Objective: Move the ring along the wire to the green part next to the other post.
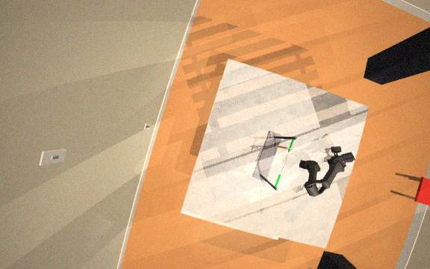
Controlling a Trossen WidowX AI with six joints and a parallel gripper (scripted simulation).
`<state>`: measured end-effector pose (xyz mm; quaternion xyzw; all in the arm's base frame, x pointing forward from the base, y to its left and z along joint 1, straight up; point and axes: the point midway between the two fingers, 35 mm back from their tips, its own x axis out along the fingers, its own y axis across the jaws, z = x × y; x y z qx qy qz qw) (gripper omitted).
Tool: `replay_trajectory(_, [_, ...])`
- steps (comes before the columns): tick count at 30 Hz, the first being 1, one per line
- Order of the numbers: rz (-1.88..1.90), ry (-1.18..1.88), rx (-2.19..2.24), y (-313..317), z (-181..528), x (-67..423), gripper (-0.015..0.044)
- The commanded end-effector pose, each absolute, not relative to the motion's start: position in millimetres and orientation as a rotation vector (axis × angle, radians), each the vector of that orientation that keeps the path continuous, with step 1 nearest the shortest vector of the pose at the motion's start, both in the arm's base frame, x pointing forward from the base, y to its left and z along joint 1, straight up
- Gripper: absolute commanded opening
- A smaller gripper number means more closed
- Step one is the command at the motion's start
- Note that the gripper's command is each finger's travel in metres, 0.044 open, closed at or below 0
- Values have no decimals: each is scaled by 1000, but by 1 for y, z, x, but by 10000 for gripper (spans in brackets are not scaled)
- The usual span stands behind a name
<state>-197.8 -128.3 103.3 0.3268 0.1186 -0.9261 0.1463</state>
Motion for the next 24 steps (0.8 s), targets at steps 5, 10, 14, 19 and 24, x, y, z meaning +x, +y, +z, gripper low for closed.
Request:
replay_trajectory(5, [-2423,352,879,-161,98,-169,269])
replay_trajectory(10, [-2073,366,775,-198,93,-116,160])
replay_trajectory(14, [-1792,372,682,-216,93,-68,160])
replay_trajectory(19, [-1442,369,558,-223,95,-4,160])
replay_trajectory(24, [-1093,351,428,-210,99,58,160])
